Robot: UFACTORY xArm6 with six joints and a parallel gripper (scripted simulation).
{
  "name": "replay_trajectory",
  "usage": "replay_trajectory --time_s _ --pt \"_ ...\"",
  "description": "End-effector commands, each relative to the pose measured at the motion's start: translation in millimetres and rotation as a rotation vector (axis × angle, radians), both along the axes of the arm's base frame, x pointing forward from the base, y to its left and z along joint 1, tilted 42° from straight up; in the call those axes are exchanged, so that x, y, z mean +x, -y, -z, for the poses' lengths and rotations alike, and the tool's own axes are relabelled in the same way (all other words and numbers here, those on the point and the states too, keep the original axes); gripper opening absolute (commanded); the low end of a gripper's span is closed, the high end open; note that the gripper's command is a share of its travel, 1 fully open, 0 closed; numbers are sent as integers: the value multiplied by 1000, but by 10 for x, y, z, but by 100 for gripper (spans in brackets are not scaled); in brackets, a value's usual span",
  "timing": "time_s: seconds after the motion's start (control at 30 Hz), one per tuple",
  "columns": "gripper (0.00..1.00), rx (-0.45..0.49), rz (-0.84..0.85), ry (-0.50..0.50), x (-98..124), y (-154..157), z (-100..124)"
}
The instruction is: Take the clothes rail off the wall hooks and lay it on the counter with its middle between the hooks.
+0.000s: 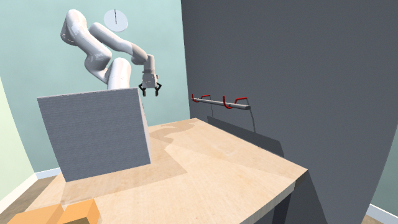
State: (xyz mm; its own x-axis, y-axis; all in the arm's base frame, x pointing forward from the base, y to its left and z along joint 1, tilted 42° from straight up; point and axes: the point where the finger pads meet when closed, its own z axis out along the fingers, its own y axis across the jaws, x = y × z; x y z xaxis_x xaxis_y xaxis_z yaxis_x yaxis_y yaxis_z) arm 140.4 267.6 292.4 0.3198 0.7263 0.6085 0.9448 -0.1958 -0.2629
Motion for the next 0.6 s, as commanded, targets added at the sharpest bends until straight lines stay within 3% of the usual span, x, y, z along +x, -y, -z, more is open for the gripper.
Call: replay_trajectory --time_s 0.0,0.57 --pt "100 -20 65 -41 135 51 55" --pt "100 -97 365 -246 609 355 355"
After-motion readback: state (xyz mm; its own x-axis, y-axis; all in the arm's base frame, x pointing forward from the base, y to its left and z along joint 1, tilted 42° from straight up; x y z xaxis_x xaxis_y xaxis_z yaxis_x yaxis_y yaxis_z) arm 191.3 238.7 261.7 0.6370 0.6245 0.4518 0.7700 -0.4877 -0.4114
